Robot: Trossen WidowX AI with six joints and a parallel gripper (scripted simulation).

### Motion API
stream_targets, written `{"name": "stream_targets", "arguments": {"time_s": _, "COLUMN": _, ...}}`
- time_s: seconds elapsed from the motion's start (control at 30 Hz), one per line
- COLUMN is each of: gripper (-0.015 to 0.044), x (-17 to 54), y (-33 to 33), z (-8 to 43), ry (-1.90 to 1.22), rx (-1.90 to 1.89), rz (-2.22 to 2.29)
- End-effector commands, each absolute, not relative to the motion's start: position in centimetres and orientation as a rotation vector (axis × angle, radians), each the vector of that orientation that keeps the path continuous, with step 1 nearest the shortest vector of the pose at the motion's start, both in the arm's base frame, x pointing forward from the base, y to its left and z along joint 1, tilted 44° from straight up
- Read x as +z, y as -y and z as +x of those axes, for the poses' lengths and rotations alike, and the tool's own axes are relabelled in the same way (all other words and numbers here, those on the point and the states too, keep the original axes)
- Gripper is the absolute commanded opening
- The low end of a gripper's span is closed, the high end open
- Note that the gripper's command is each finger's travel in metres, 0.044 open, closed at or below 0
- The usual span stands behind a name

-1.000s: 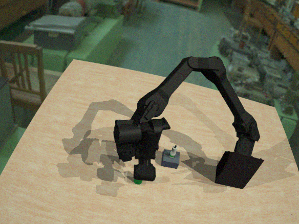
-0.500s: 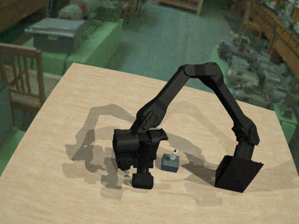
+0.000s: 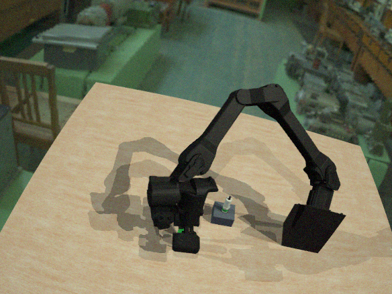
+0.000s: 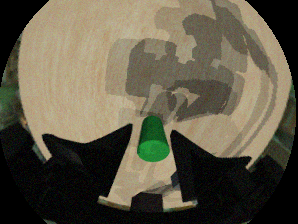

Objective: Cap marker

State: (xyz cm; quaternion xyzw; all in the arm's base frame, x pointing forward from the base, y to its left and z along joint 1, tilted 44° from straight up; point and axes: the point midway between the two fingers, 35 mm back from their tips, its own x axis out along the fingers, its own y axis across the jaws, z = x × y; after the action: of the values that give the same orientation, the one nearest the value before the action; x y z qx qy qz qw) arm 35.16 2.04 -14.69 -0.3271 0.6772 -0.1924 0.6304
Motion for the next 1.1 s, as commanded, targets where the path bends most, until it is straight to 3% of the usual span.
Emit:
{"name": "stream_targets", "arguments": {"time_s": 0.0, "gripper": 0.0195, "x": -14.9, "y": -1.8, "z": 35.0, "ry": -1.555, "rx": -0.440, "rz": -0.756}}
{"name": "stream_targets", "arguments": {"time_s": 0.07, "gripper": 0.0143, "x": -14.9, "y": -1.8, "z": 35.0, "ry": -1.555, "rx": -0.440, "rz": -0.756}}
{"name": "stream_targets", "arguments": {"time_s": 0.37, "gripper": 0.0083, "x": -14.9, "y": -1.8, "z": 35.0, "ry": -1.555, "rx": -0.440, "rz": -0.756}}
{"name": "stream_targets", "arguments": {"time_s": 0.47, "gripper": 0.0004, "x": -14.5, "y": -2.2, "z": 35.0, "ry": -1.555, "rx": -0.440, "rz": -0.756}}
{"name": "stream_targets", "arguments": {"time_s": 1.07, "gripper": 0.0000, "x": -10.5, "y": -6.1, "z": 34.9, "ry": -1.556, "rx": -0.438, "rz": -0.754}}
